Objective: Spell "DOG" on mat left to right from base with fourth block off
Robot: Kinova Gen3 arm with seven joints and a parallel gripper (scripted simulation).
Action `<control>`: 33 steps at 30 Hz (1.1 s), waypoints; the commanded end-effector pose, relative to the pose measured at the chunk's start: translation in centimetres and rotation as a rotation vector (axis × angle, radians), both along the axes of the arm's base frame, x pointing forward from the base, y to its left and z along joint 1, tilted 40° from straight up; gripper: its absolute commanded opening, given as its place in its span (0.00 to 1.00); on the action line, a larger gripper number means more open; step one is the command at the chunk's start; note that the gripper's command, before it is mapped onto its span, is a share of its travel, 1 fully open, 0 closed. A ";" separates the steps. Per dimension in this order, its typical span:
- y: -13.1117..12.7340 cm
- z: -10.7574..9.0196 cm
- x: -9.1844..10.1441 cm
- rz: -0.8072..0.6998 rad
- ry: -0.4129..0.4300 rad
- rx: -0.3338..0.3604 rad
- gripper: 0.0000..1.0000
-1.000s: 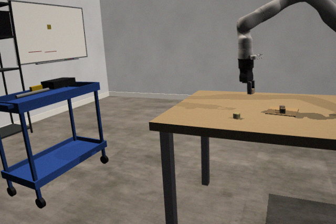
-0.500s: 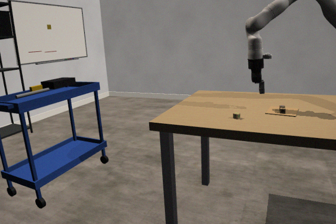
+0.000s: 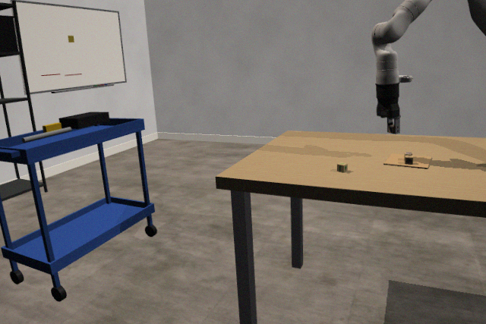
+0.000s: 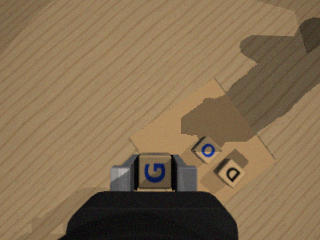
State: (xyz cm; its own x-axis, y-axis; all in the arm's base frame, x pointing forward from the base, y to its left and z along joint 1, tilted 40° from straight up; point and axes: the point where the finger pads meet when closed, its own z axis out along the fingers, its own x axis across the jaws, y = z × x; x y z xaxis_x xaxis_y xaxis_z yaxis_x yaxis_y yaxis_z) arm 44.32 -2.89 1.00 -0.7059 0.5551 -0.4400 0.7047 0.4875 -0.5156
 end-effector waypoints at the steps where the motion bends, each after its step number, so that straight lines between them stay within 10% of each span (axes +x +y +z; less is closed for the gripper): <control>1: 0.2 0.6 -1.0 0.068 0.057 0.019 0.49; 11: 0.2 1.1 -3.4 0.372 0.303 0.053 0.49; 33: 0.6 1.3 -5.2 0.621 0.493 0.079 0.49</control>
